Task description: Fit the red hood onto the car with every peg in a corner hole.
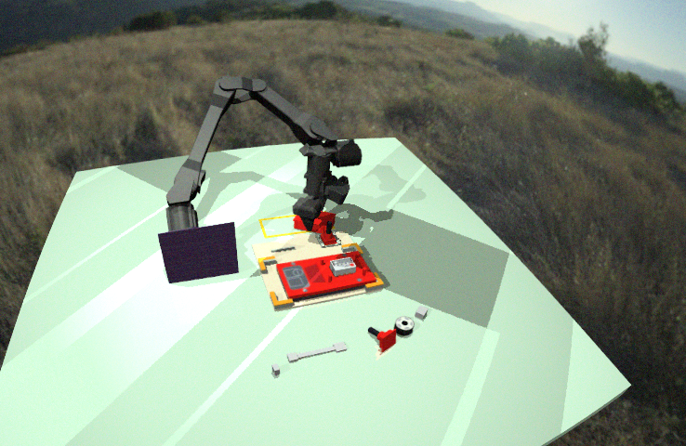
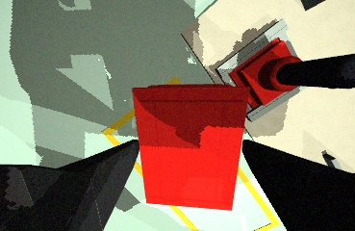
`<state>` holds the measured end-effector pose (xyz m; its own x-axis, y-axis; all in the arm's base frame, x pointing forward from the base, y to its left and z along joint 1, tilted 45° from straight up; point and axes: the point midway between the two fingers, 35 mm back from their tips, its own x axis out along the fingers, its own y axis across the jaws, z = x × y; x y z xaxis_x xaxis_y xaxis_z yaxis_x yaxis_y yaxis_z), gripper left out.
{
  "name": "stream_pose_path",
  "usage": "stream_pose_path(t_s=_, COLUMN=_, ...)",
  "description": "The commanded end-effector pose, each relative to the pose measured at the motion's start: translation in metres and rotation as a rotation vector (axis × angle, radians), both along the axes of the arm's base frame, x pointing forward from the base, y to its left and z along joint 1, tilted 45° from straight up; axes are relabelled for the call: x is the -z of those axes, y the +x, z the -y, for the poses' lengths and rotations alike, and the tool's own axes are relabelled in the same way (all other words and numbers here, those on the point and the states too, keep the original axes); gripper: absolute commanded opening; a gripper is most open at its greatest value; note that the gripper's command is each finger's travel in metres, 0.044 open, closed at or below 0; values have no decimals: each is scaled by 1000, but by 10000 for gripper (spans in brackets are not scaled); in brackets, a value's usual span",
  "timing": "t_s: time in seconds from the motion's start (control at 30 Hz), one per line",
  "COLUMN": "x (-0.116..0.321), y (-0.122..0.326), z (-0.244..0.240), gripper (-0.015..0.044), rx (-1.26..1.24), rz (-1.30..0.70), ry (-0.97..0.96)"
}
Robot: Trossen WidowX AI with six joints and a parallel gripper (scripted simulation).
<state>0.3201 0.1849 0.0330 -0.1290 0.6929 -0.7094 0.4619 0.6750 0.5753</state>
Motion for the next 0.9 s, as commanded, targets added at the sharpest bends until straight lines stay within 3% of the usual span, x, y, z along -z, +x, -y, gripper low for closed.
stream_pose_path(t_s=0.0, x=0, y=0, z=0, gripper=355, rx=-1, rz=1, ry=0)
stream_pose_path(t_s=0.3, x=0, y=0, z=0, gripper=295, rx=-1, rz=1, ry=0)
stream_pose_path(t_s=0.67, x=-9, y=2, z=9, gripper=6, rx=1, rz=-1, ry=0)
stream_pose_path(t_s=0.87, x=-21, y=4, z=21, gripper=0, rx=1, rz=-1, ry=-1)
